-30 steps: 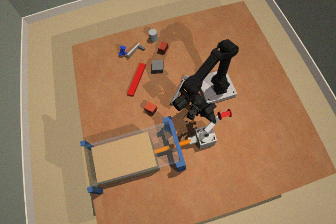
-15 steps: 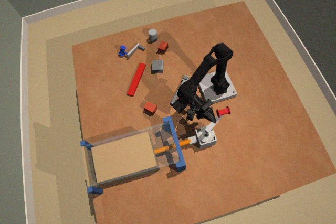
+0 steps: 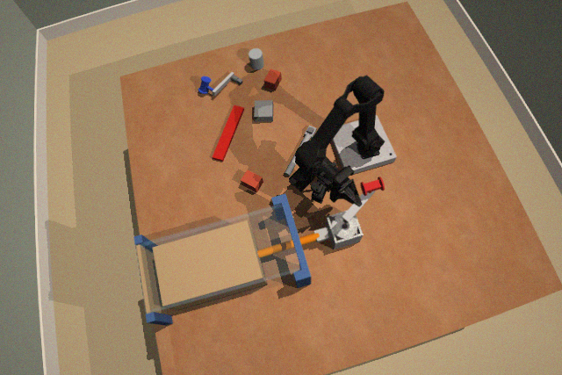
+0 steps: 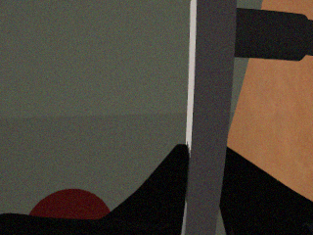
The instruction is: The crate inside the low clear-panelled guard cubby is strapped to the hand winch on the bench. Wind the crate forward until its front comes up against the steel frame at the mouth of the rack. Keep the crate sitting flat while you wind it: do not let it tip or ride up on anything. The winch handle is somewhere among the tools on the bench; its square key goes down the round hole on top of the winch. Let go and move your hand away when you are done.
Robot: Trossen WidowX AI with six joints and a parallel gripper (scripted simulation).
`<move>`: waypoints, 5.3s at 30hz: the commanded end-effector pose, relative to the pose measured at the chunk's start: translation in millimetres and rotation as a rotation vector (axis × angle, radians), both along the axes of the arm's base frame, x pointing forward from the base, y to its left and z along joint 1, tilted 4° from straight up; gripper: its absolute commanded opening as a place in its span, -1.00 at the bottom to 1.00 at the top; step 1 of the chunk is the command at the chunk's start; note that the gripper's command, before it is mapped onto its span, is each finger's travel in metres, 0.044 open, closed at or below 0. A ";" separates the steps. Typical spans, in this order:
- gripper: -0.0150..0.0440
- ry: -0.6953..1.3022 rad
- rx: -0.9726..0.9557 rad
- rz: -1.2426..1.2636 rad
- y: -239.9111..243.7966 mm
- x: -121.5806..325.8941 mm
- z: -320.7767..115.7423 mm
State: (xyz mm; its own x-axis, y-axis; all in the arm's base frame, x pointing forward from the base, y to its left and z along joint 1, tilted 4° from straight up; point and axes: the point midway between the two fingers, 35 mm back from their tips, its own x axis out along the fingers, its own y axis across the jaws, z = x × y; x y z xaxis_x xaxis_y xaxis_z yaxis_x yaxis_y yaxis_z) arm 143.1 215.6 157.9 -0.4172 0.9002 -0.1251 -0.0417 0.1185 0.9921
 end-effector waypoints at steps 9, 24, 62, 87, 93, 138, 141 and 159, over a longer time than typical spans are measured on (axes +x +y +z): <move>-0.49 -0.001 0.035 0.005 -1.1 -1.8 -16.7; -0.49 -0.002 0.059 0.005 -0.4 -2.0 -33.5; -0.49 -0.003 0.059 0.012 -9.1 3.7 -49.7; -0.49 -0.003 0.059 0.014 -7.7 2.6 -54.2; -0.49 -0.002 0.059 0.016 -7.5 2.4 -55.0; -0.49 0.002 0.056 0.021 -7.4 2.5 -62.9; -0.49 0.002 0.056 0.021 -7.4 2.5 -62.9; -0.49 0.002 0.056 0.022 -7.8 2.4 -65.5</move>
